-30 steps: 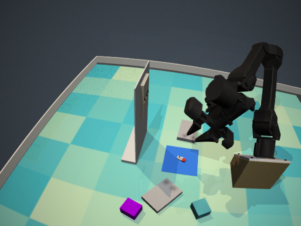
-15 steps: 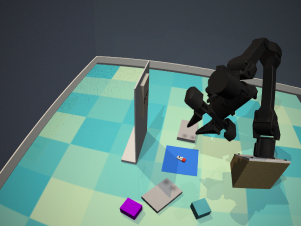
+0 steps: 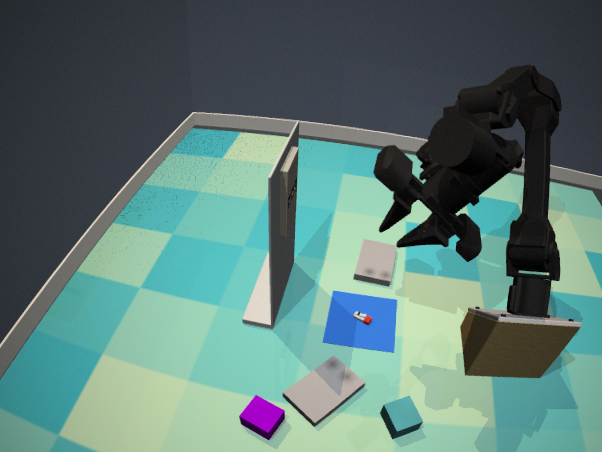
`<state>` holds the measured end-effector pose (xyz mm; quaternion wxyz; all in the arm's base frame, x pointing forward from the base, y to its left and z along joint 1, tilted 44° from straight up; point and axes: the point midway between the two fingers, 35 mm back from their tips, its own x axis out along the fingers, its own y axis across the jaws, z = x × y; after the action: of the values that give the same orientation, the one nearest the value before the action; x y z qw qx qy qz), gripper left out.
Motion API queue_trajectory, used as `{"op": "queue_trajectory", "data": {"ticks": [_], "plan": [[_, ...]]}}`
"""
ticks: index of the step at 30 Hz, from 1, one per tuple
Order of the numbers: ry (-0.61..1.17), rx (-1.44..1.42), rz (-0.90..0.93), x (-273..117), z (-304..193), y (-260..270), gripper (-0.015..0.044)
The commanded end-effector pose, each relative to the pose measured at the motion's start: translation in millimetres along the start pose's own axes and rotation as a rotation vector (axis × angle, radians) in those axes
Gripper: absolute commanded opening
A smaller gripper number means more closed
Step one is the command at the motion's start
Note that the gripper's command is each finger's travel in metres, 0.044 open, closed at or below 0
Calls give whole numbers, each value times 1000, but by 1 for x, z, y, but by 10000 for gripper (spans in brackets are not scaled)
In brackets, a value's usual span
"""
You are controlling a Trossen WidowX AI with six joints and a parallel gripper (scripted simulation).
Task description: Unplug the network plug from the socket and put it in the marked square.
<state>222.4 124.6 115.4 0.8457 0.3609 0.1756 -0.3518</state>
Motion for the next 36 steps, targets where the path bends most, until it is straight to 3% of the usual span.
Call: {"op": "queue_trajectory", "data": {"ticks": [1,10,21,36], "plan": [[-5,3,1,-8,0,6,156],[-12,7,5,-27,3,16,156],[-12,7,5,-27,3,16,440],[-12,7,5,-27,3,16,440]]}}
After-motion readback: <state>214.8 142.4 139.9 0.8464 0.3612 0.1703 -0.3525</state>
